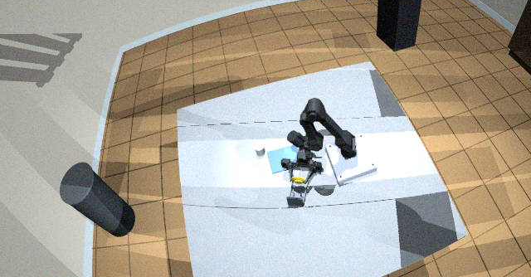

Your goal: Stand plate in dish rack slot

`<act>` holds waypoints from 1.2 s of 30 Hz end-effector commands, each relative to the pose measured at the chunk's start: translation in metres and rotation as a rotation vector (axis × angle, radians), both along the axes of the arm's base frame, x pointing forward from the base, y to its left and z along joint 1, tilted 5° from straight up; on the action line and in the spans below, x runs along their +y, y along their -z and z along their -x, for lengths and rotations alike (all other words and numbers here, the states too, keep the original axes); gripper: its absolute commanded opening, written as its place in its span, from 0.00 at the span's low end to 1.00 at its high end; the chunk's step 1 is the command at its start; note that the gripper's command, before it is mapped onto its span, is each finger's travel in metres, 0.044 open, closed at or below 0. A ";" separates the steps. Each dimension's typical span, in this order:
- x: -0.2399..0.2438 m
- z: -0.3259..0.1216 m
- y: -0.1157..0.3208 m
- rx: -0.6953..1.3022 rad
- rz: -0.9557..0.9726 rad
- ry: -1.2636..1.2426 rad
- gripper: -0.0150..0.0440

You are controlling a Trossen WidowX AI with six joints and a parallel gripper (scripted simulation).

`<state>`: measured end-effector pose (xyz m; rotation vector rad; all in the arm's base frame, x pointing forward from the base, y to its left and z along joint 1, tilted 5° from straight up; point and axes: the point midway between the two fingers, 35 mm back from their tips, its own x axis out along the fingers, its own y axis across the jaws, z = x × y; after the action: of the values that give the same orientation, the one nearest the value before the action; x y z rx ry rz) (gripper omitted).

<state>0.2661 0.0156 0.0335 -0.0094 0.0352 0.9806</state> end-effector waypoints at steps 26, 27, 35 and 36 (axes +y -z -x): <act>0.002 0.000 0.012 0.013 -0.008 0.001 0.70; 0.002 0.000 0.012 0.013 -0.008 0.001 0.74; 0.002 0.000 0.012 0.013 -0.008 0.001 0.93; 0.002 0.000 0.012 0.013 -0.008 0.001 0.93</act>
<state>0.2657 0.0173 0.0211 0.0042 0.0437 0.9803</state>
